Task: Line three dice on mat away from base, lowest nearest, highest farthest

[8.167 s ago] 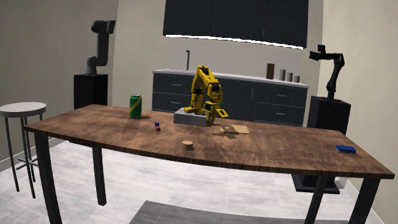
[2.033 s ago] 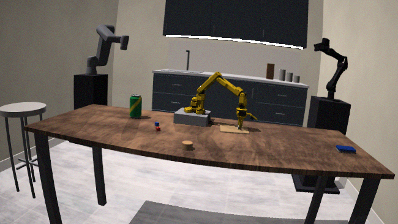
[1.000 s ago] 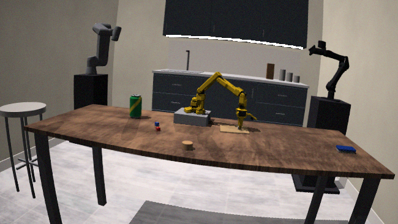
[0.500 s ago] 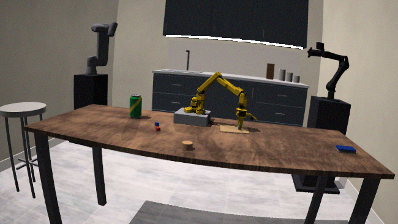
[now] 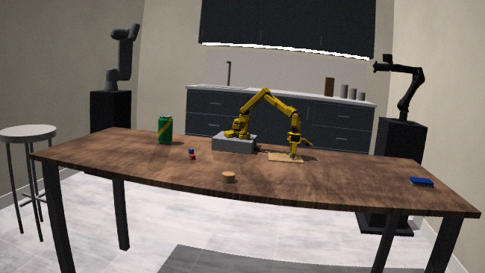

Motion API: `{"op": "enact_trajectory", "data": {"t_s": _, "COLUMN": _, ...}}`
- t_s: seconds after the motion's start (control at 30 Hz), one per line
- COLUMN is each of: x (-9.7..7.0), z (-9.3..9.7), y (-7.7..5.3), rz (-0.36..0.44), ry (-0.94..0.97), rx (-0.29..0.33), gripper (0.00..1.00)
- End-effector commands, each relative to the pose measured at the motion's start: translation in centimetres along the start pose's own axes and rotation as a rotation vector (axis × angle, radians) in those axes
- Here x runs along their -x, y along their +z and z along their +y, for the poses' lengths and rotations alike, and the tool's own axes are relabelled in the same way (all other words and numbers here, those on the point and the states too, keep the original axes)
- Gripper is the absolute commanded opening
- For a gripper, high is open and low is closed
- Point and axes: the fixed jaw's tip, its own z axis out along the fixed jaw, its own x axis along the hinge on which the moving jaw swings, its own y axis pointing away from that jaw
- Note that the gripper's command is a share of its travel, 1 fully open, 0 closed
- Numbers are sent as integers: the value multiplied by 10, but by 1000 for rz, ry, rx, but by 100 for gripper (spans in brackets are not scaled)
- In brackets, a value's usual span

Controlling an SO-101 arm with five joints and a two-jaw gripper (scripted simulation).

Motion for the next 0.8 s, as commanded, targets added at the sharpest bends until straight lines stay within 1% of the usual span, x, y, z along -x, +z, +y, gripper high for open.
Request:
{"op": "enact_trajectory", "data": {"t_s": 0.0, "x": -4, "z": 3, "y": 6, "rz": 25, "ry": 3, "rx": 11, "gripper": 25}}
{"op": "enact_trajectory", "data": {"t_s": 0.37, "x": -4, "z": 3, "y": 6, "rz": 25, "ry": 3, "rx": 11, "gripper": 27}}
{"op": "enact_trajectory", "data": {"t_s": 0.47, "x": -4, "z": 3, "y": 4, "rz": 25, "ry": 3, "rx": 11, "gripper": 27}}
{"op": "enact_trajectory", "data": {"t_s": 0.6, "x": -3, "z": 3, "y": -4, "rz": 25, "ry": 3, "rx": 11, "gripper": 27}}
{"op": "enact_trajectory", "data": {"t_s": 0.77, "x": -2, "z": 2, "y": -20, "rz": 25, "ry": 3, "rx": 11, "gripper": 27}}
